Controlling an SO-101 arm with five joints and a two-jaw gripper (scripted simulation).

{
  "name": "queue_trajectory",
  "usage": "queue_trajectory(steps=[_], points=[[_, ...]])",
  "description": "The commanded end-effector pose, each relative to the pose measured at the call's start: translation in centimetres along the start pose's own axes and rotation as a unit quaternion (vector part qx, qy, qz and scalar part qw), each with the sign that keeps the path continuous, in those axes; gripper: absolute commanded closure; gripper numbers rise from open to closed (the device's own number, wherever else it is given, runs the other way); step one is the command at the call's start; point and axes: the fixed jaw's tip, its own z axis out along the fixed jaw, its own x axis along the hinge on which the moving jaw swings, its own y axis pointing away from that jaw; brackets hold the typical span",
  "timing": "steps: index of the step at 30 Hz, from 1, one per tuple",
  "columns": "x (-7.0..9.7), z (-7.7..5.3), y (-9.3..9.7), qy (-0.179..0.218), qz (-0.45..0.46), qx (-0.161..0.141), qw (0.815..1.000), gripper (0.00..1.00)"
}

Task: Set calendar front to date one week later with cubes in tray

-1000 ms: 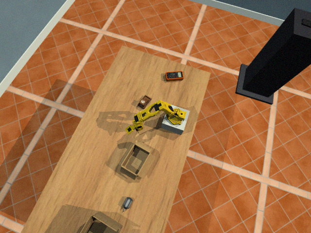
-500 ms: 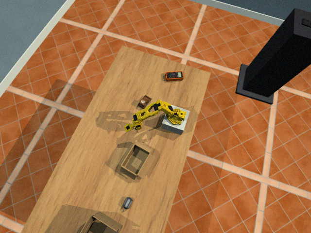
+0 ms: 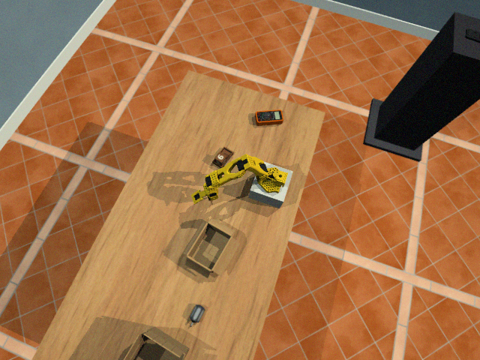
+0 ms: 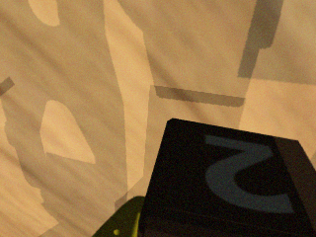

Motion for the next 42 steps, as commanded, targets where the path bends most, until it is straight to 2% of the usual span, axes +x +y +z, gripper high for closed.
queue_trajectory(steps=[1, 42], points=[[0.0, 0.0, -0.2, 0.002, 0.009, -0.001, 1.0, 1.0], [0.0, 1.6, -0.2, 0.002, 0.009, -0.001, 1.0, 1.0]])
